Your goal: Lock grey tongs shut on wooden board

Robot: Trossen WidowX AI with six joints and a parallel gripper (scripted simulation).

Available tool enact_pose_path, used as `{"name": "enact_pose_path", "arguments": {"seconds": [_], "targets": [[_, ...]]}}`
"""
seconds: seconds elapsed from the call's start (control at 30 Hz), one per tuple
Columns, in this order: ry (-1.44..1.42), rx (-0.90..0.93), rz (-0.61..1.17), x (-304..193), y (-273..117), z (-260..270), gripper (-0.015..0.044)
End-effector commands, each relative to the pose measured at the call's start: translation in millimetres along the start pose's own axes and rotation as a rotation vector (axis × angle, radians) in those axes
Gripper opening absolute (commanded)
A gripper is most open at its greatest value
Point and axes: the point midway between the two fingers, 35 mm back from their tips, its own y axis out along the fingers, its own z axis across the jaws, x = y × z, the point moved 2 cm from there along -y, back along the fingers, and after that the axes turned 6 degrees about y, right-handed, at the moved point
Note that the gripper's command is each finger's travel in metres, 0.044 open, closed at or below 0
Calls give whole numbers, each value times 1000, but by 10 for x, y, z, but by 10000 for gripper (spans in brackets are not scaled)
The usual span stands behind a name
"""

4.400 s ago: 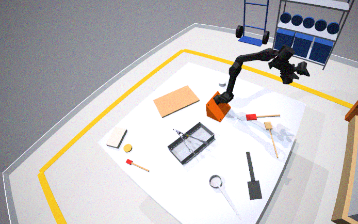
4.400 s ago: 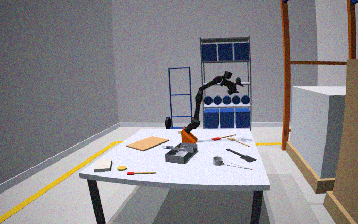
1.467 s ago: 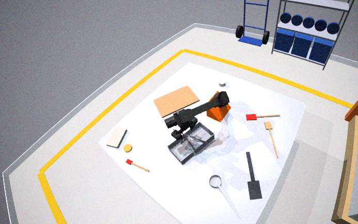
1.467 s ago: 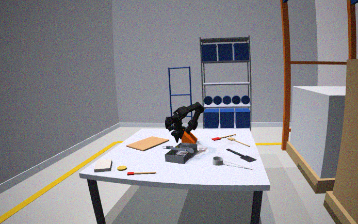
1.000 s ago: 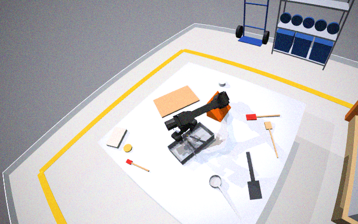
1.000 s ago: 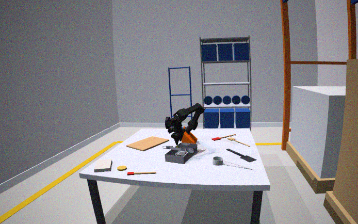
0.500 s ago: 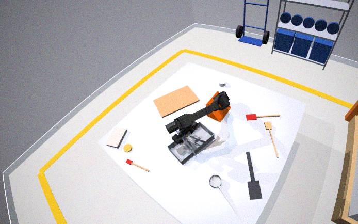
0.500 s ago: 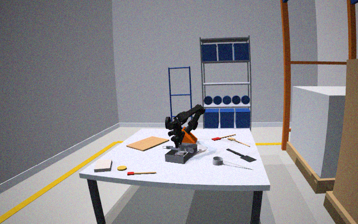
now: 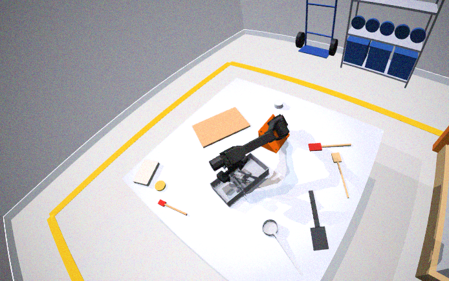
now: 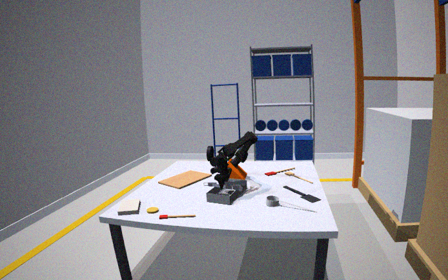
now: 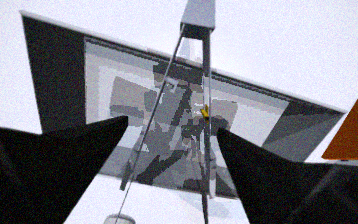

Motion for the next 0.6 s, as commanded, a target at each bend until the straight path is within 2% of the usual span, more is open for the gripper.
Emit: {"name": "enact_pose_path", "arguments": {"seconds": [0.0, 0.57], "targets": [[6, 1, 7, 2, 71, -5, 440], [6, 0, 11, -8, 338, -38, 440]]}}
